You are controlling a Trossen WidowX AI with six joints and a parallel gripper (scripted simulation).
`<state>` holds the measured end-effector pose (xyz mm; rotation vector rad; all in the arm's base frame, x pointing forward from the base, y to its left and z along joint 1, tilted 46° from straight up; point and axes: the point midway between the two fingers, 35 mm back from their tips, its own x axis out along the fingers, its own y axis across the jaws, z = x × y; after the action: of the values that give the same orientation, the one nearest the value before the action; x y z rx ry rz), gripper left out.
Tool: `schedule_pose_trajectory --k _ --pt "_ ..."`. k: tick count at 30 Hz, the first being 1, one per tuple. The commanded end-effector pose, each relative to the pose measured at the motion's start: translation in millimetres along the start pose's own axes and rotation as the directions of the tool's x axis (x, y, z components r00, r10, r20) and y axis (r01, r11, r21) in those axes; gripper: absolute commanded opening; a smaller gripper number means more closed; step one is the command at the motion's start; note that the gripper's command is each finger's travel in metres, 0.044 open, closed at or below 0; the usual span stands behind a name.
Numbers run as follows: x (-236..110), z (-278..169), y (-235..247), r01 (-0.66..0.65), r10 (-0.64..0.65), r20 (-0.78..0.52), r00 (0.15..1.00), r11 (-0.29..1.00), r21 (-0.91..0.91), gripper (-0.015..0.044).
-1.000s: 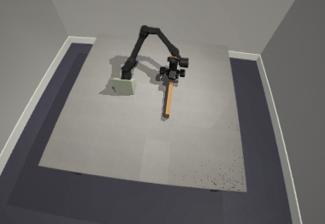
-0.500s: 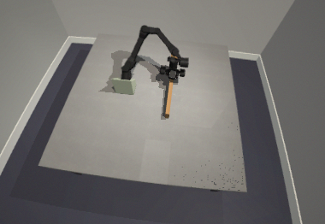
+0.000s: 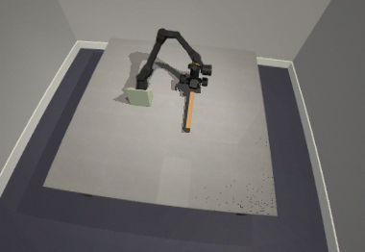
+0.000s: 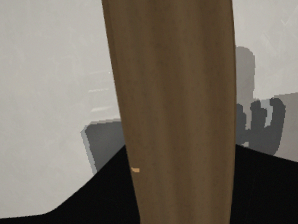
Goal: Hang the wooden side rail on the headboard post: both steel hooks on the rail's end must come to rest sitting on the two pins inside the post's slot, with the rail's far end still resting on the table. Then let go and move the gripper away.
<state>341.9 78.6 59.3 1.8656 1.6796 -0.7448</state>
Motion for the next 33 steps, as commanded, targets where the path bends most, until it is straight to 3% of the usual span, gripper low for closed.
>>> schedule_pose_trajectory --k 1,33 --pt "-1.1 -1.2 0.5 -0.002 0.002 0.001 1.000 1.000 0.003 0.0000" --pt "-1.0 -4.6 0.4 -0.002 0.002 0.001 1.000 1.000 0.003 0.0000"
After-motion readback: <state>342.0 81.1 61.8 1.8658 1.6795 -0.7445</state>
